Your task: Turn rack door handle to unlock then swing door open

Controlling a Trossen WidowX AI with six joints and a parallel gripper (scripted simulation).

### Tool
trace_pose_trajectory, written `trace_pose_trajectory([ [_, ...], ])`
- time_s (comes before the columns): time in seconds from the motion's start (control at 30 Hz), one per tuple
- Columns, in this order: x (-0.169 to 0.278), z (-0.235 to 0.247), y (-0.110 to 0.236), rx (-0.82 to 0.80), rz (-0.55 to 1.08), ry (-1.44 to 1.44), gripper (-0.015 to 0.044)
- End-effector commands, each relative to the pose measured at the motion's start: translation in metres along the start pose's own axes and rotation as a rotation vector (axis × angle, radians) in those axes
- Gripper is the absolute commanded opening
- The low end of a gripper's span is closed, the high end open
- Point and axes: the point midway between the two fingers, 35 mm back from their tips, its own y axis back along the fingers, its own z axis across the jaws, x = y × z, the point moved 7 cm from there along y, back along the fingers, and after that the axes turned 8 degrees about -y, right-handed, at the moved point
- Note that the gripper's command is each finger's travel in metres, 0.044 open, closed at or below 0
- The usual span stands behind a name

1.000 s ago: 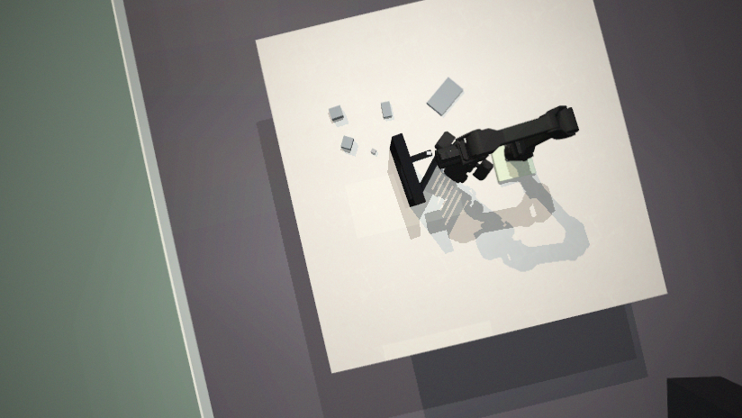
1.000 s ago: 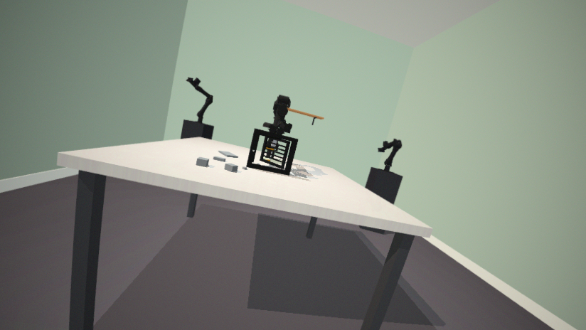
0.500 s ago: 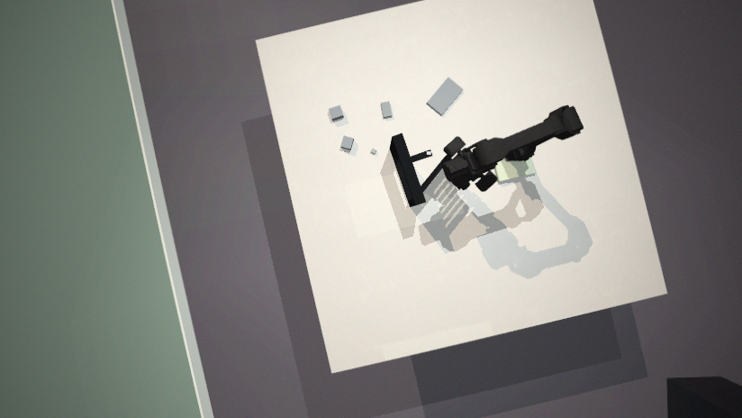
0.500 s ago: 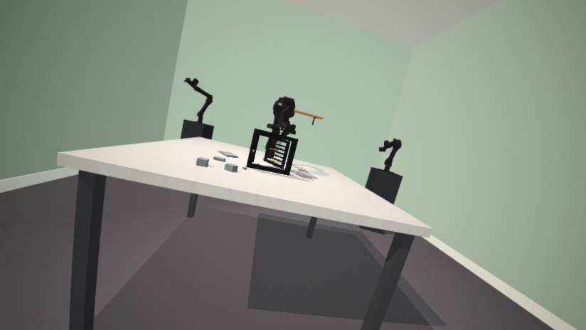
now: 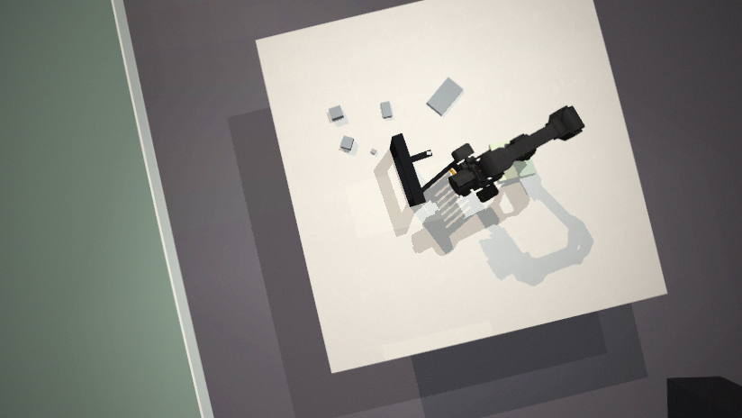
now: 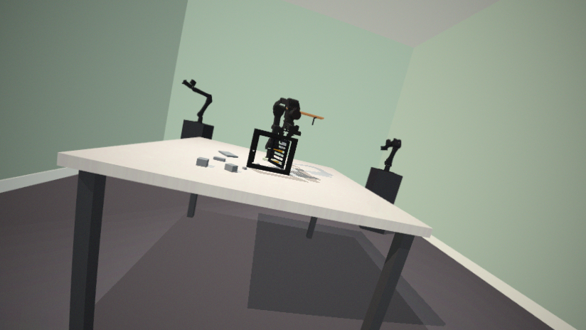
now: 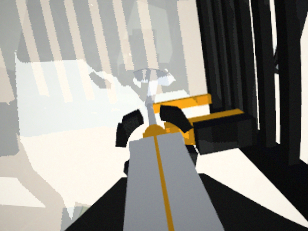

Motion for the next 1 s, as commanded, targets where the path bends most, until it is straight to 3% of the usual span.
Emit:
trace_pose_trajectory([
  [0.0,-0.001,0.005,-0.001,-0.002,-0.005,-0.059,0.0027],
  [0.97,-0.012,0.06,0.0,-0.007,-0.004,-0.397,0.0027],
])
